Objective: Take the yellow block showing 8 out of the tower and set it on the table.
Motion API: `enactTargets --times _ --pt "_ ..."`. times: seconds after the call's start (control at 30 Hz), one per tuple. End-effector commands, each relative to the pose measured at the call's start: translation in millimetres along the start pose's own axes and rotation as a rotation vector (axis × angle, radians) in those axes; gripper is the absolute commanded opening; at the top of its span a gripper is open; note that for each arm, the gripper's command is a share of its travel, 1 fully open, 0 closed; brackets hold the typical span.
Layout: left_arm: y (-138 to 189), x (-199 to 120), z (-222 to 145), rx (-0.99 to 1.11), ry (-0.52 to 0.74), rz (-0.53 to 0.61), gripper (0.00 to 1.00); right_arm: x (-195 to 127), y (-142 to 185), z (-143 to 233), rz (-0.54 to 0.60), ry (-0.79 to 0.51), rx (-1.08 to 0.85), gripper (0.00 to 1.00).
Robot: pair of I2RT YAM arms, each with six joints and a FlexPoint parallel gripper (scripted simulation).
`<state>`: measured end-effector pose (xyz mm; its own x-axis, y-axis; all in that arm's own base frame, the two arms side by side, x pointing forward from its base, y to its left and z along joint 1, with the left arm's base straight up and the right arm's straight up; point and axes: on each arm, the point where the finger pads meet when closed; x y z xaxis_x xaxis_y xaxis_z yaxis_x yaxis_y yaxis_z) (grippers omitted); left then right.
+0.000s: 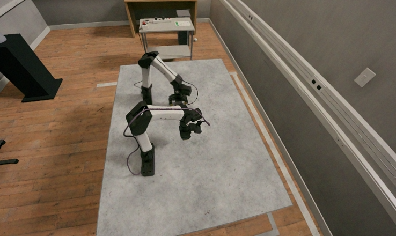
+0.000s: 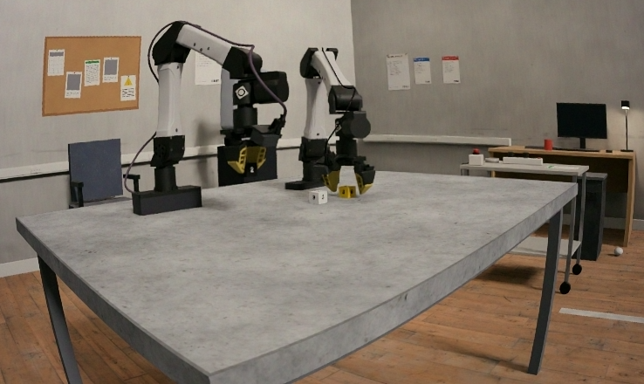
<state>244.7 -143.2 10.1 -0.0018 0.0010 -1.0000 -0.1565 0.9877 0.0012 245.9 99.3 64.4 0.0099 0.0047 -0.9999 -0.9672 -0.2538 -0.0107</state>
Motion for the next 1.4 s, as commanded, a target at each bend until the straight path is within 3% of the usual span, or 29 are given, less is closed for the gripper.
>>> enactTargets --times 0.0,0.3,0.73,0.77,0.93,1.13,1.27,1.3,1.33,1.37 --pt "-8 -29 6 -0.003 -0.035 -0.038 1.0 -3 7 1 -0.003 -0.006 0.0 0.32" --pt "-7 -64 6 -0.001 -0.04 -0.041 1.0 -3 7 1 -0.003 -0.006 0.0 0.32" --pt "-1 -51 0 0.001 -0.001 -0.006 1.0 -2 2 1 -0.006 -0.005 0.0 0.32" --pt "-6 -72 20 -0.041 -0.096 -0.054 1.0 -3 -15 9 -0.029 -0.015 0.0 0.32" --pt "6 -88 42 -0.225 -0.198 -0.047 1.0 -2 -23 22 -0.028 -0.013 0.025 0.32" --pt "39 -140 88 -0.527 -0.367 -0.085 1.0 4 -43 60 -0.032 -0.004 0.051 0.32" --pt "50 -148 93 -0.634 -0.423 -0.098 1.0 6 -45 70 -0.018 0.003 0.053 0.32" --pt "55 -150 95 -0.76 -0.494 -0.106 1.0 8 -44 76 -0.006 0.008 0.054 0.32" --pt "65 -181 109 -0.794 -0.536 -0.154 1.0 10 -48 88 -0.008 0.0 0.048 0.32" --pt "75 -191 113 -0.833 -0.552 -0.162 1.0 12 -52 97 -0.017 0.0 0.054 0.32"
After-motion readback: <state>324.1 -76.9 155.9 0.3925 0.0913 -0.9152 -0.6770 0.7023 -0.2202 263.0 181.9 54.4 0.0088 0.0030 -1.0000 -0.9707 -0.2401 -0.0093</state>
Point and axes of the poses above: on each arm, the point where the finger pads meet when closed, its own x axis out along the fingers, its own z axis across the jaws, y = z × x, and after that the axes turned 12 degrees about -x, right-handed
